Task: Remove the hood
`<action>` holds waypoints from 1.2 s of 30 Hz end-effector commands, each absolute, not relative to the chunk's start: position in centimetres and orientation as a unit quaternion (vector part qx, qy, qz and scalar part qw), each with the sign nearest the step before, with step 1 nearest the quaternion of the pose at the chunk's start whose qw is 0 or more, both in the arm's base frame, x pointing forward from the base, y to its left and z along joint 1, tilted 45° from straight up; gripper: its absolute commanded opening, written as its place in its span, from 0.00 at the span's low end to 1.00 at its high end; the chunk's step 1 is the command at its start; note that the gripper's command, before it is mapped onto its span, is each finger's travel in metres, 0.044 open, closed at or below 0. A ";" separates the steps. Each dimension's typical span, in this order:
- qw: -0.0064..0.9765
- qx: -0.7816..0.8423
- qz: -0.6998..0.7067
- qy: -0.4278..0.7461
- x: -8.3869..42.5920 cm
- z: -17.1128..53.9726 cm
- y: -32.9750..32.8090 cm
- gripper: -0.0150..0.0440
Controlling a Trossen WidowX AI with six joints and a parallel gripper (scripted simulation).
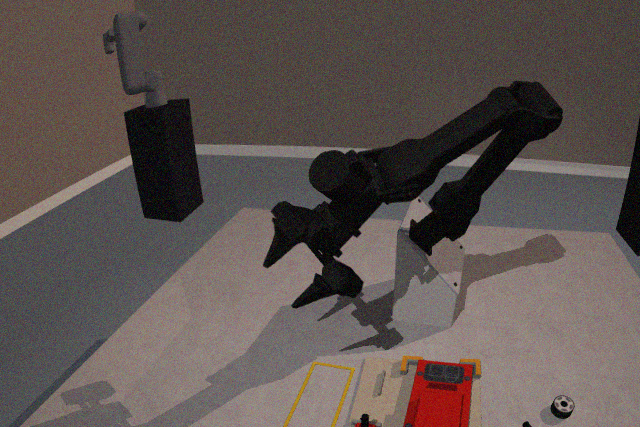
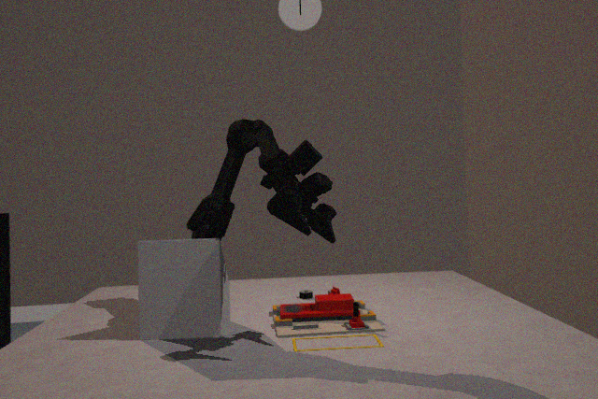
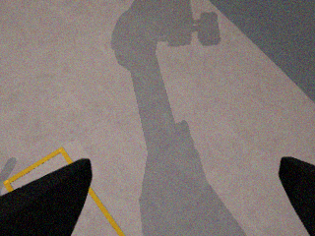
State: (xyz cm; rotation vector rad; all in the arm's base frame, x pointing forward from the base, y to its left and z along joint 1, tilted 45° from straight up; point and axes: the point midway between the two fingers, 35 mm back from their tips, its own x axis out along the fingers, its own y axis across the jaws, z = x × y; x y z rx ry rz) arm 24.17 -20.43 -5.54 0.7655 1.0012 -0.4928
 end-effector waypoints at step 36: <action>0.689 0.305 0.228 0.616 33.3 3.9 5.6 1.00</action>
